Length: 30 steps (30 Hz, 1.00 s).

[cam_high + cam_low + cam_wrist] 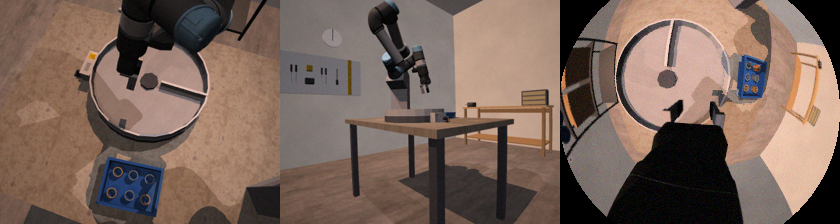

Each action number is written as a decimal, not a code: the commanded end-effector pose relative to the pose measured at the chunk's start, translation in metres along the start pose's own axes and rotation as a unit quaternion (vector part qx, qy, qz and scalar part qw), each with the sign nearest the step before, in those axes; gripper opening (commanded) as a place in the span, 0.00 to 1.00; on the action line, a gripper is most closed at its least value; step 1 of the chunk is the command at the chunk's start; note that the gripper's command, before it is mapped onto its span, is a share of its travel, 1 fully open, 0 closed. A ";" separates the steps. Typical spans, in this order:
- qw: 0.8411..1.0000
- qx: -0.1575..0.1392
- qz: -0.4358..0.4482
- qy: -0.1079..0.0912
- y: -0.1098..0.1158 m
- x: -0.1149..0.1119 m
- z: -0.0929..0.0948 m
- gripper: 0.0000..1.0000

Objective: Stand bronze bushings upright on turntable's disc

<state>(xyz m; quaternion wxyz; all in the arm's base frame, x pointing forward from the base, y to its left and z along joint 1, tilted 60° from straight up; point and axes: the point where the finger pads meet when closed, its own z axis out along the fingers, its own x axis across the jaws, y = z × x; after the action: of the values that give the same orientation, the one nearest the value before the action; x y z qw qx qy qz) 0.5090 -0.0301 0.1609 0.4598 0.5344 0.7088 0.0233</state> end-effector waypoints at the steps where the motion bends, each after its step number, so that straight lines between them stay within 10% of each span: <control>1: 1.000 0.009 0.008 -0.021 -0.040 -0.036 -0.002 1.00; 30: 0.994 0.056 0.028 -0.091 -0.149 -0.103 -0.030 1.00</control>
<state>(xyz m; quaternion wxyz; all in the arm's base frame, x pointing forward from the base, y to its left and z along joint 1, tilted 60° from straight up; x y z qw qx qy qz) 0.3889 -0.1549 0.1638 0.4880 0.5784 0.6519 -0.0483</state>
